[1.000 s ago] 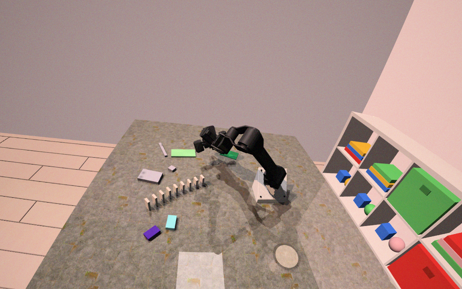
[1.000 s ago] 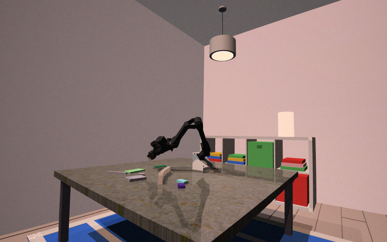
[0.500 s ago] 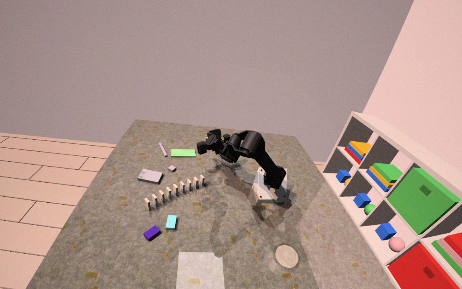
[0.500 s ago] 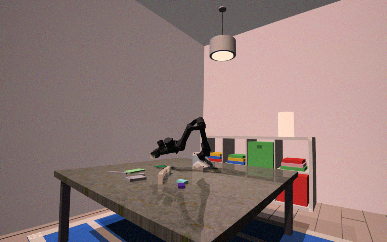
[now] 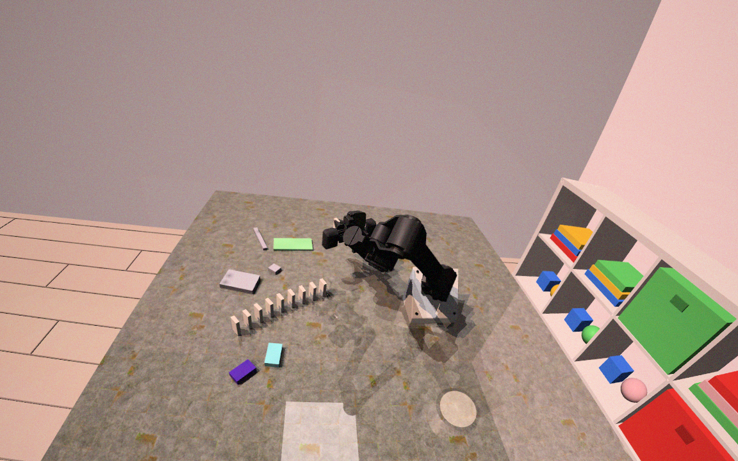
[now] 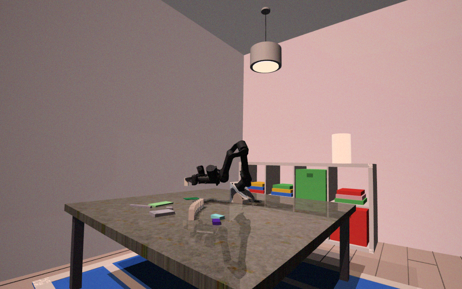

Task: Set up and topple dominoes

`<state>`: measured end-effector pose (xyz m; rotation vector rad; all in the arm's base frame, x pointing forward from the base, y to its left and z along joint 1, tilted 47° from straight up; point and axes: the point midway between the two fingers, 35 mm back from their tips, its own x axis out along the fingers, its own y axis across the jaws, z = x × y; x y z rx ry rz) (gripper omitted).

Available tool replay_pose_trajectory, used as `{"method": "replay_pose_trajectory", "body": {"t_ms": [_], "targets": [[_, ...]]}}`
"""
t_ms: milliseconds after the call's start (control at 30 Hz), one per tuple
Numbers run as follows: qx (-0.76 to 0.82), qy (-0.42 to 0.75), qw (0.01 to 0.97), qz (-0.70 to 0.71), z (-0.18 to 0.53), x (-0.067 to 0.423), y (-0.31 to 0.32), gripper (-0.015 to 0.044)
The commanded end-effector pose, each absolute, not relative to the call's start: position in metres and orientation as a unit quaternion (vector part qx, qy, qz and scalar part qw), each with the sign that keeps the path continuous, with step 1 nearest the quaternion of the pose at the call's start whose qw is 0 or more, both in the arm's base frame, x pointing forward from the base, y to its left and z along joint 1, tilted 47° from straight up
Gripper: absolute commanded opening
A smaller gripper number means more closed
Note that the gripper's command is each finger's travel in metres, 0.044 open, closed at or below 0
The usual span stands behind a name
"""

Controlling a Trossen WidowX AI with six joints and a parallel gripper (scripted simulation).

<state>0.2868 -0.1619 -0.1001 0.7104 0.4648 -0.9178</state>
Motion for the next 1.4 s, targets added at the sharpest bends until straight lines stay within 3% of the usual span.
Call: {"method": "replay_pose_trajectory", "body": {"t_ms": [0, 567, 1367], "targets": [[0.336, 0.202, 0.813, -0.431, -0.094, 0.286, -0.161, 0.0029], [0.335, 0.203, 0.813, -0.431, -0.096, 0.287, -0.16, 0.0029], [0.336, 0.212, 0.811, -0.429, -0.16, 0.288, -0.097, 0.0029]]}}
